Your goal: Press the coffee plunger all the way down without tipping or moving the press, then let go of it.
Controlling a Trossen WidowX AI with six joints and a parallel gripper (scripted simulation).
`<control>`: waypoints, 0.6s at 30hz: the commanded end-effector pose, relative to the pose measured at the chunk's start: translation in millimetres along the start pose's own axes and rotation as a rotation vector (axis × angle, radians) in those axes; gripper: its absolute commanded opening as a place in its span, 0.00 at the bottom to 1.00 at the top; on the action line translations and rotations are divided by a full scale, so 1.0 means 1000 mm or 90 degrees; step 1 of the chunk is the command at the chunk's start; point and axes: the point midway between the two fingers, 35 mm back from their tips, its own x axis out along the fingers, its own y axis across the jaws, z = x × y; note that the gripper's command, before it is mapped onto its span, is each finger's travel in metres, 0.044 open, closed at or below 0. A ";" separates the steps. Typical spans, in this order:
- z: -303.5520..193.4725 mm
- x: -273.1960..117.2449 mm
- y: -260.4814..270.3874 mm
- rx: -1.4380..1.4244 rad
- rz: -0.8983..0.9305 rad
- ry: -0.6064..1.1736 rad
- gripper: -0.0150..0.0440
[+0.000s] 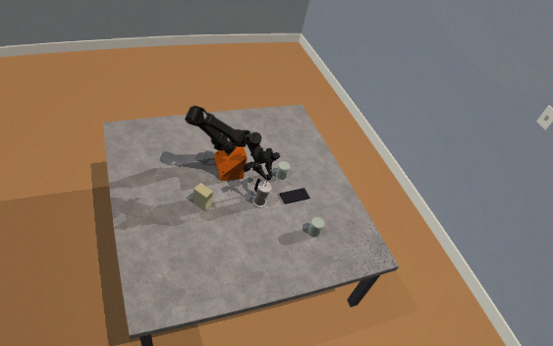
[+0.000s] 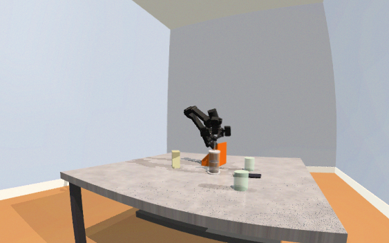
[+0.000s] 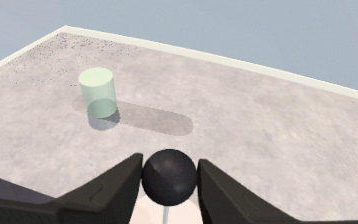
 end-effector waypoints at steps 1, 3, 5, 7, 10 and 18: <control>-0.025 0.008 0.001 -0.019 0.002 0.033 0.45; -0.028 0.010 0.001 -0.019 0.002 0.033 0.45; -0.031 0.012 0.000 -0.020 0.001 0.033 0.45; -0.033 0.014 0.000 -0.020 0.001 0.032 0.45; -0.037 0.017 -0.001 -0.020 0.000 0.032 0.45; -0.040 0.027 -0.002 -0.021 -0.001 0.030 0.45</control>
